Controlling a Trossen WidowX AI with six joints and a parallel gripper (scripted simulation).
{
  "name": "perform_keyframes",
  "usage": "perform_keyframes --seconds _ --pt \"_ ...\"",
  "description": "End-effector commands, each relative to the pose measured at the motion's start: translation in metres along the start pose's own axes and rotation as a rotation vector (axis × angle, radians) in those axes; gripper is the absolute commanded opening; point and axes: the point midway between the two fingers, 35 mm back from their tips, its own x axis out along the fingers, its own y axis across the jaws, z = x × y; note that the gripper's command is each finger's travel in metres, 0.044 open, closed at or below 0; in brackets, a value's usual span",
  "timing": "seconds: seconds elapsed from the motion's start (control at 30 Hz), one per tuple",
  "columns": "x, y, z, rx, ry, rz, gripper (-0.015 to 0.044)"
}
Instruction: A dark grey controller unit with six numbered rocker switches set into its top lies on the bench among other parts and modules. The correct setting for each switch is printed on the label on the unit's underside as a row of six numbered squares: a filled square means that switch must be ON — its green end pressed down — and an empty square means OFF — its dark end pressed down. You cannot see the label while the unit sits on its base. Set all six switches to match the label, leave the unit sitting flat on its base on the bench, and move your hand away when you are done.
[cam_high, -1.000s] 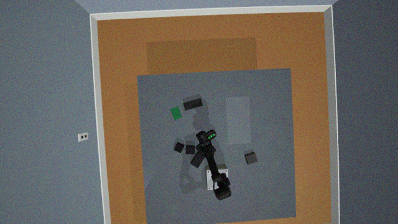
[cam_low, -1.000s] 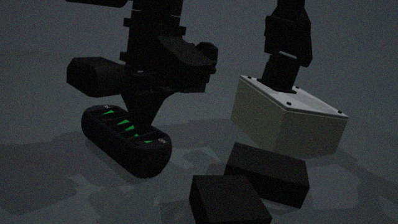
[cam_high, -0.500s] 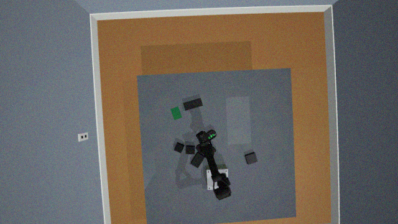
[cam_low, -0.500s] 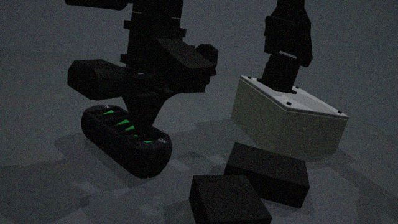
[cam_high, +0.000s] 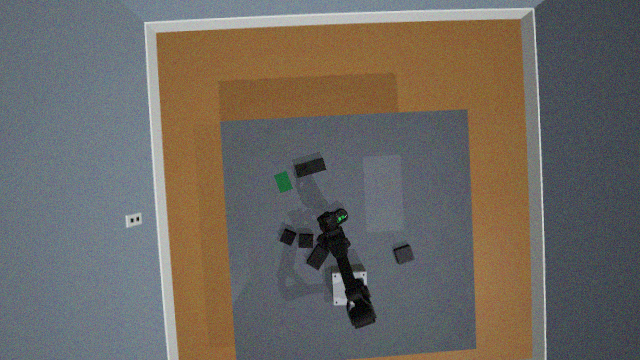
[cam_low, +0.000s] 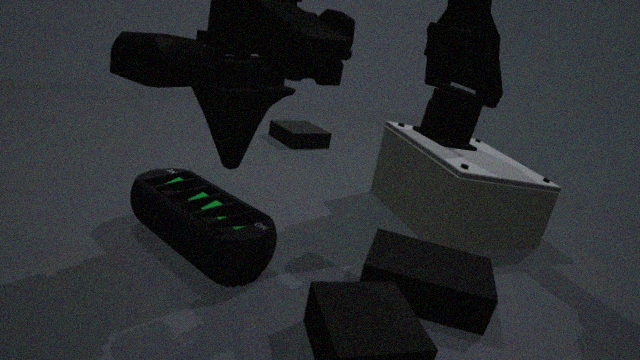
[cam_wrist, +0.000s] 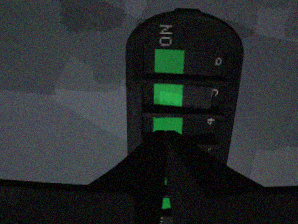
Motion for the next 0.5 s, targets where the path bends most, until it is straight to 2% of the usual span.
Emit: perform_keyframes --seconds 0.0,0.47 --pt "-0.002 -0.001 -0.012 0.001 0.004 -0.001 0.0" --pt "0.016 -0.002 -0.012 0.001 0.004 -0.001 0.0"
